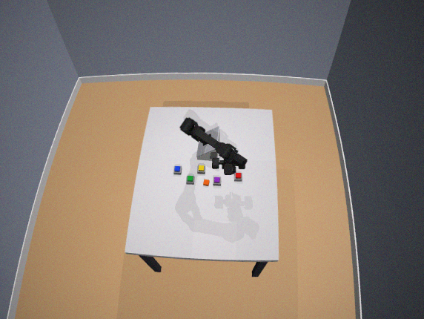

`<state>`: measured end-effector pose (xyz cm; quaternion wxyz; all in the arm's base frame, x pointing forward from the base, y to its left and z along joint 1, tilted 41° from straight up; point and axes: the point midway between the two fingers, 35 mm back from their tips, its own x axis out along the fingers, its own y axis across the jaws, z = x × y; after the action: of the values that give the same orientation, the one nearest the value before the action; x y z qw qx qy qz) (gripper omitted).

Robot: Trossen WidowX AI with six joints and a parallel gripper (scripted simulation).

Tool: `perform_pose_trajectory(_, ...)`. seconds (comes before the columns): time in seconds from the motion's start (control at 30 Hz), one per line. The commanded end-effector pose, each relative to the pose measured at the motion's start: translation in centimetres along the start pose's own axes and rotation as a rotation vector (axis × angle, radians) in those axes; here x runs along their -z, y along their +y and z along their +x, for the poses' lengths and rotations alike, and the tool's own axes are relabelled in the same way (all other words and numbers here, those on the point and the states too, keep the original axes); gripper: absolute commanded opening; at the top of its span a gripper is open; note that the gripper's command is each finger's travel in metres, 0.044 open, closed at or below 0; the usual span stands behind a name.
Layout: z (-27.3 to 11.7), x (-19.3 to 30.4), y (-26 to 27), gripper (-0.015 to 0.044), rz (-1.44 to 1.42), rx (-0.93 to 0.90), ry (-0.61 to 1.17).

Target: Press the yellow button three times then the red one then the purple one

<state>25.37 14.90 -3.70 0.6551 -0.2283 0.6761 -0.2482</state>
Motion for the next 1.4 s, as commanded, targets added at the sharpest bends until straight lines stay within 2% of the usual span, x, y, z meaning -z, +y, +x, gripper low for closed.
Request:
perform_pose_trajectory(0.0, 0.4, -1.0, -5.7, 0.0020, 0.012, 0.013, 0.006)
perform_pose_trajectory(0.3, 0.7, -1.1, -6.8, 0.0020, 0.012, 0.016, 0.006)
perform_pose_trajectory(0.43, 5.7, -1.2, -6.9, 0.0020, 0.013, 0.018, 0.005)
perform_pose_trajectory(0.5, 6.7, -1.1, -6.9, 0.0020, 0.013, 0.019, 0.005)
perform_pose_trajectory(1.37, 10.0, -1.0, -7.0, 0.0020, 0.013, 0.020, 0.005)
